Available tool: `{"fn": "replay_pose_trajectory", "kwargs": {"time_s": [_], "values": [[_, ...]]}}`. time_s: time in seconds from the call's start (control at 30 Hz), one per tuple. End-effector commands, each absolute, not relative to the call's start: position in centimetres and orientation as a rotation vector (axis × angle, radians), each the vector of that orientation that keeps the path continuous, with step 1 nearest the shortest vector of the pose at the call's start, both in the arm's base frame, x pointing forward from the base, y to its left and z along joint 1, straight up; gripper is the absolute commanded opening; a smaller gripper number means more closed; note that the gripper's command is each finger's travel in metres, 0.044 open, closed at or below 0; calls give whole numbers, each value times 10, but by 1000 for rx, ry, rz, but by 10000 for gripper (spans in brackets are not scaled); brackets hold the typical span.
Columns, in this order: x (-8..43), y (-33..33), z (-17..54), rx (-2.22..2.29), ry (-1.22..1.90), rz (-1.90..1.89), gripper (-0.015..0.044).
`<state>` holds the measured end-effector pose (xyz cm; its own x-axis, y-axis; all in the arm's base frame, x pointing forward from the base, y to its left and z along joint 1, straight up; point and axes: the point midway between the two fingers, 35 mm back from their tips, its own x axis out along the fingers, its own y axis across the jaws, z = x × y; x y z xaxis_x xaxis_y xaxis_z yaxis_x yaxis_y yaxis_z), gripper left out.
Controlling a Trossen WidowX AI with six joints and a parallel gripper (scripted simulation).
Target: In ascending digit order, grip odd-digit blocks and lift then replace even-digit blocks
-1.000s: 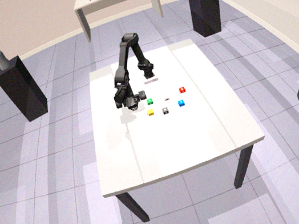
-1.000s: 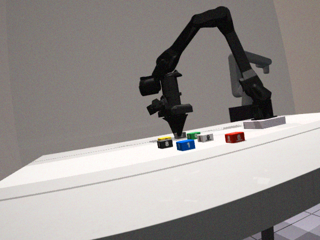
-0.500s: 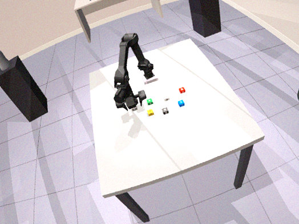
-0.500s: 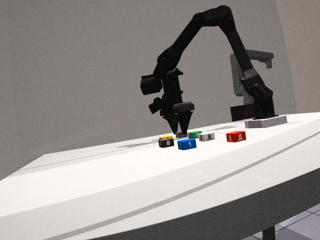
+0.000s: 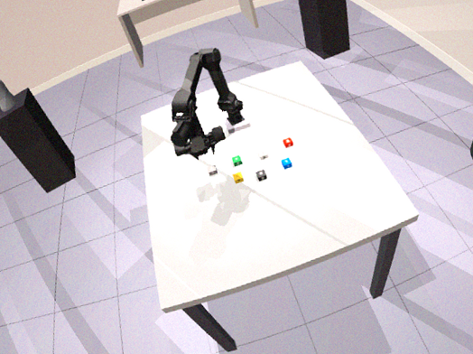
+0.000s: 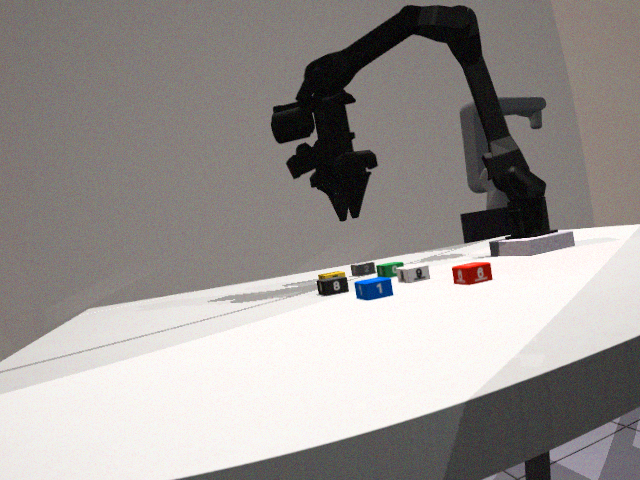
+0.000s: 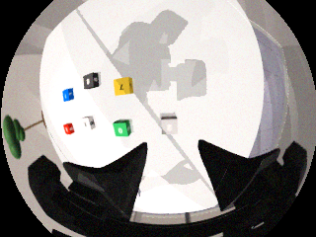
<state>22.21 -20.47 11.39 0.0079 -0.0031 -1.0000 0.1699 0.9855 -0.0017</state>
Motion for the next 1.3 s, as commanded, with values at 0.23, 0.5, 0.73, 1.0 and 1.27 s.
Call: {"fn": "replay_pose_trajectory", "kwargs": {"time_s": [0.23,0.5,0.73,1.0,1.27], "values": [[220,-203,142,117,1545,-141,120],[257,-154,141,49,1506,-58,120],[284,-81,141,79,1516,-67,120],[291,5,142,108,1528,-84,120],[273,88,142,132,1540,-106,120]]}}
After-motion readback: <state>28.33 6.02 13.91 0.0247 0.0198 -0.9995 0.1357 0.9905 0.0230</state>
